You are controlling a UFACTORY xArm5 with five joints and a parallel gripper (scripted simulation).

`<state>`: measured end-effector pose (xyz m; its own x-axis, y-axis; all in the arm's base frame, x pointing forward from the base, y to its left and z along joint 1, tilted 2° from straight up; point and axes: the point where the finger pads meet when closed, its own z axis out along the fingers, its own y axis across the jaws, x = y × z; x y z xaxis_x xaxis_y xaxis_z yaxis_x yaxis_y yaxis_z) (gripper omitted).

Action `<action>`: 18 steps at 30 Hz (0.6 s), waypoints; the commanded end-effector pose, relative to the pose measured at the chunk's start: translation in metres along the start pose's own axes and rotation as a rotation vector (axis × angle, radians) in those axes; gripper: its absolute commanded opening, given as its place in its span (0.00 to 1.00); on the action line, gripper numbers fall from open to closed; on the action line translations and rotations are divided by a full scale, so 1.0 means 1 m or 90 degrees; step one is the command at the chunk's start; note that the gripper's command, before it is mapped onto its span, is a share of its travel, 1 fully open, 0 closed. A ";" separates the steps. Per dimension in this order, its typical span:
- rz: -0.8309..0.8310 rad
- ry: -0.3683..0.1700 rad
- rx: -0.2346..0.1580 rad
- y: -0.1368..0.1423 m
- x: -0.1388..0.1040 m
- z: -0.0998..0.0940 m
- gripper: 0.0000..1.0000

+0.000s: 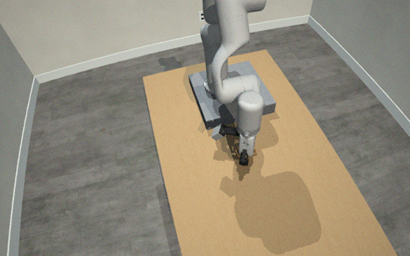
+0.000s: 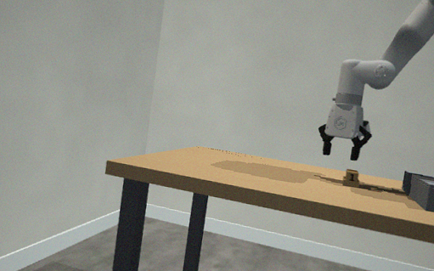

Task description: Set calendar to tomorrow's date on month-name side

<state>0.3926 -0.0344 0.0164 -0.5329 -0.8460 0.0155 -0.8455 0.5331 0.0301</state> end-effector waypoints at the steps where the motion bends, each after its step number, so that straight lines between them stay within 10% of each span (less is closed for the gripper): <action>1: 0.001 -0.001 0.002 -0.001 -0.001 -0.001 1.00; 18: 0.171 0.000 0.002 0.003 -0.020 0.002 1.00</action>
<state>0.3981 -0.0191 0.0141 -0.7247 -0.6887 0.0232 -0.6882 0.7251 0.0242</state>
